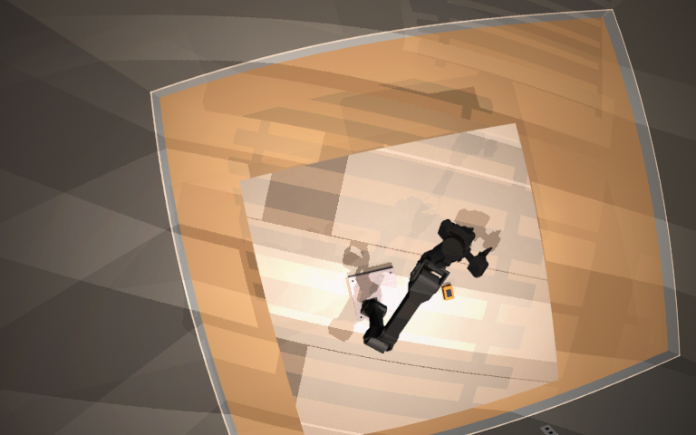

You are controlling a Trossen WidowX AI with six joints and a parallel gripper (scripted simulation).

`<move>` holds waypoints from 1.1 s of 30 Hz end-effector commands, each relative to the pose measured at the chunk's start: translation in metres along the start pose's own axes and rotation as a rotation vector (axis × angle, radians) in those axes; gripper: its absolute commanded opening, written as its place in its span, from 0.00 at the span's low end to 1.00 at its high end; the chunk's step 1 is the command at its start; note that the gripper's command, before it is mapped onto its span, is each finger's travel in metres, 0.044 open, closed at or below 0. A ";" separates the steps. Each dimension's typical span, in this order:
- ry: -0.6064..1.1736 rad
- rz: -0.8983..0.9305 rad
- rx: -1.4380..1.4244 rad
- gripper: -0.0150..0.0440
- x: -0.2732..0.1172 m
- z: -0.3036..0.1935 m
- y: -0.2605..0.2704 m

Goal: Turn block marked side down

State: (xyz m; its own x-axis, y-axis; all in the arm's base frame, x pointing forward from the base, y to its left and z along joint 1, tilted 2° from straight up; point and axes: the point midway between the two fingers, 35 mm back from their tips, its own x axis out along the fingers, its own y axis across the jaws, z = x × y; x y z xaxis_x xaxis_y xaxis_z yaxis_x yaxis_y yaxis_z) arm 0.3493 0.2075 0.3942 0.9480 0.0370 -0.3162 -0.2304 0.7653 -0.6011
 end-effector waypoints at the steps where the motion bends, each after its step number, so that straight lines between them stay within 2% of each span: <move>1: 0.007 0.002 -0.001 0.98 0.002 -0.002 0.000; 2: 0.029 0.008 -0.003 1.00 0.009 -0.008 0.001; 9: 0.353 0.108 0.035 1.00 0.083 -0.109 -0.001; 15: 0.658 0.204 0.168 1.00 0.116 -0.214 -0.009; 20: 0.910 0.284 0.352 1.00 0.118 -0.299 -0.015; 26: 1.187 0.372 0.647 1.00 0.095 -0.386 -0.016; 33: 1.214 0.381 0.682 1.00 0.085 -0.395 -0.013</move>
State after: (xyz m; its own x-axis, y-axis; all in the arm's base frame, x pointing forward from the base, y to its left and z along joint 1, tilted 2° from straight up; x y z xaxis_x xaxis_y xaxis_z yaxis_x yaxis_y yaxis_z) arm 0.3522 -0.0571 0.0840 0.0082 -0.0036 -1.0000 0.0472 0.9989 -0.0032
